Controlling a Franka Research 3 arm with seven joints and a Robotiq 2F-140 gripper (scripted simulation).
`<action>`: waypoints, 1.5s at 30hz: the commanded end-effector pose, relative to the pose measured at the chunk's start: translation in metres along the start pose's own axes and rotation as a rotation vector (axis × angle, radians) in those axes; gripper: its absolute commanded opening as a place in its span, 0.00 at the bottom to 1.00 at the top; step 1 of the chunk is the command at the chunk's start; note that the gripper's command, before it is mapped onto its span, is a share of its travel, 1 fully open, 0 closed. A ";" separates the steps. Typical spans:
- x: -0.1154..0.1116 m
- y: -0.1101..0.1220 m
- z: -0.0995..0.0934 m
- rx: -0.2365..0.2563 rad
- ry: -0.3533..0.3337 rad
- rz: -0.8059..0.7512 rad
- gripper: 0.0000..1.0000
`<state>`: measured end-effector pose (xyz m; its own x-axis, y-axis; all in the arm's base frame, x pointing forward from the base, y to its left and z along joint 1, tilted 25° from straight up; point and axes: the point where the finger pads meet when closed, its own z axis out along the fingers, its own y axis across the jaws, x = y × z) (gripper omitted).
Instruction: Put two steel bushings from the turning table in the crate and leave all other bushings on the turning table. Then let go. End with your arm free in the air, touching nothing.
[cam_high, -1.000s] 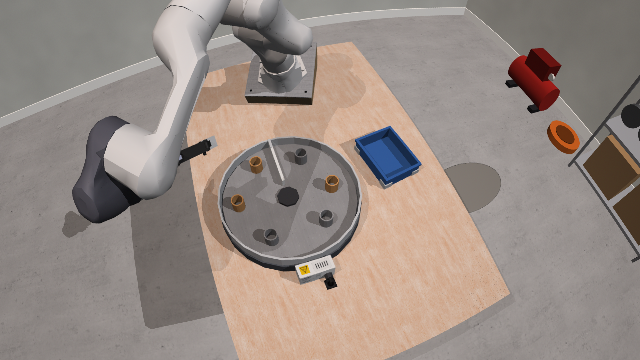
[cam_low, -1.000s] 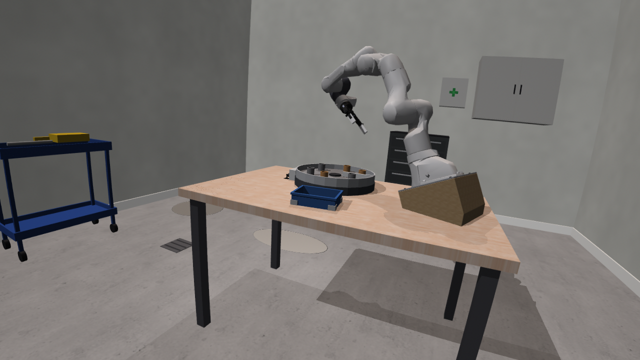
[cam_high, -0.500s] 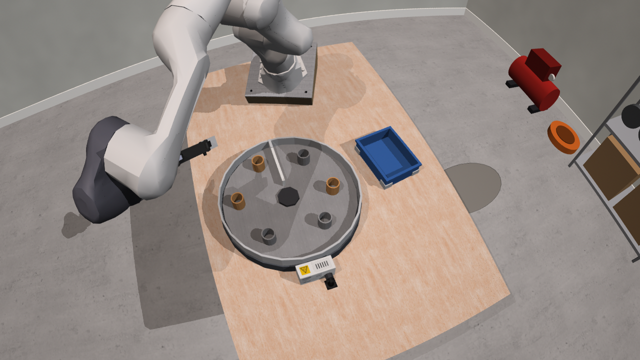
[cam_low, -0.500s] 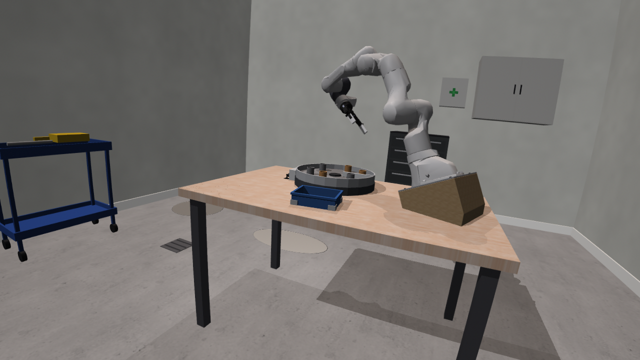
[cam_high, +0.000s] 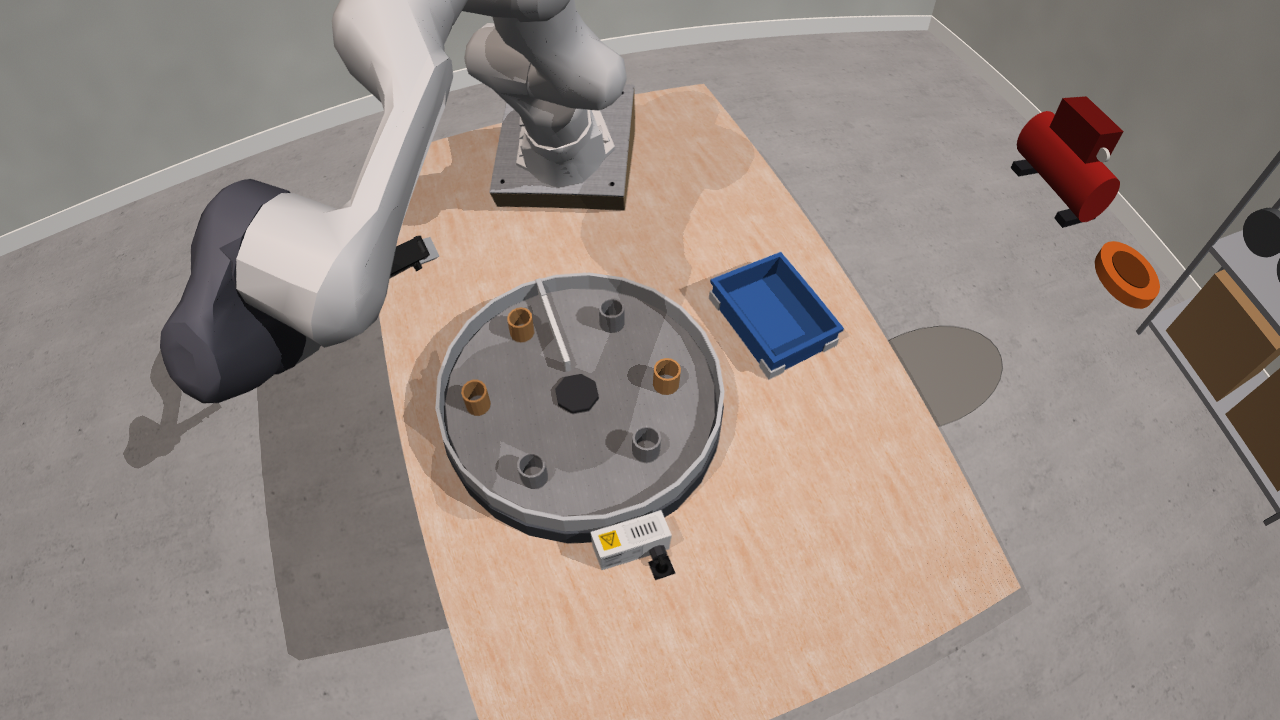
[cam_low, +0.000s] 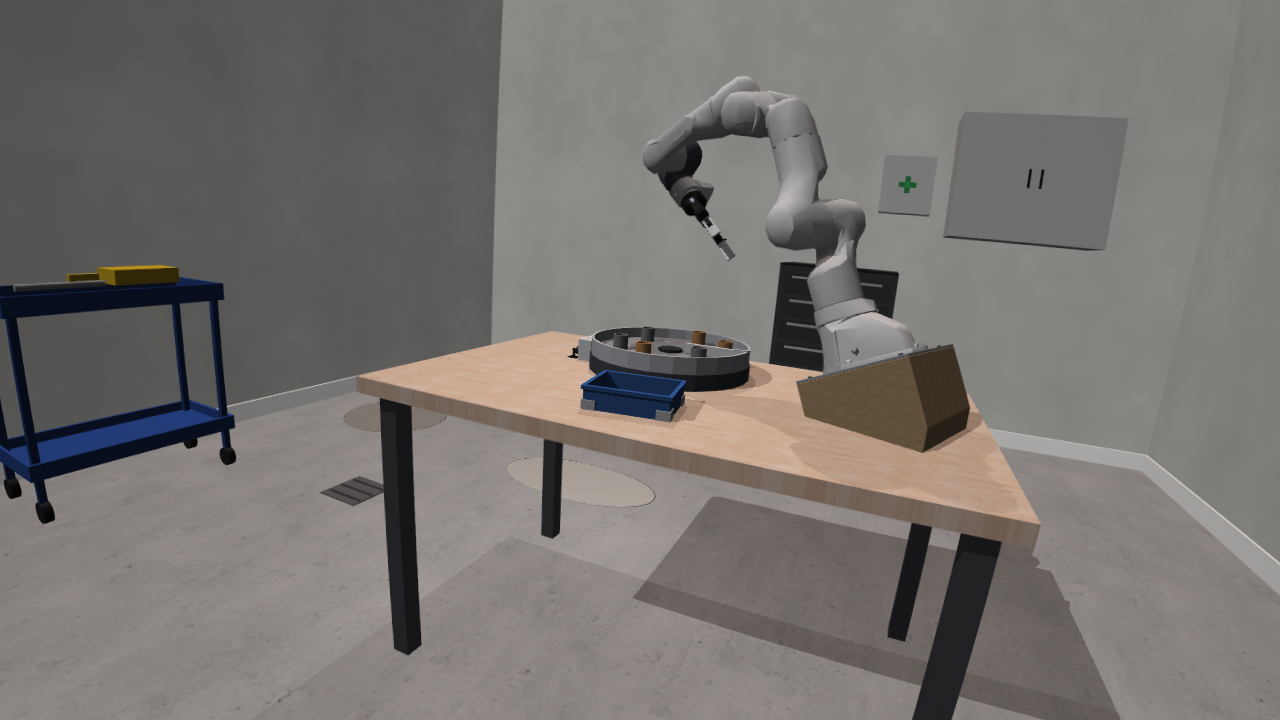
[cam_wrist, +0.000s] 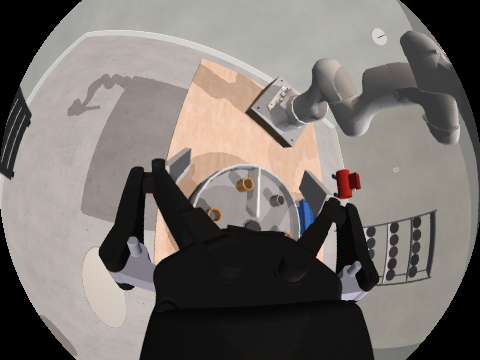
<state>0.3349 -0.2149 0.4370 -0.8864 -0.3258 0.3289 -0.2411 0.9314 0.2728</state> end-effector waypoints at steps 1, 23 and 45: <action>0.001 -0.003 0.000 0.023 0.002 -0.132 1.00; 0.034 0.014 0.004 0.160 0.029 -0.517 1.00; 0.061 0.023 0.016 0.274 0.080 -0.895 1.00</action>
<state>0.2700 -0.2073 0.4487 -0.4318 -0.8826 0.1859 -0.8538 0.4664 0.2311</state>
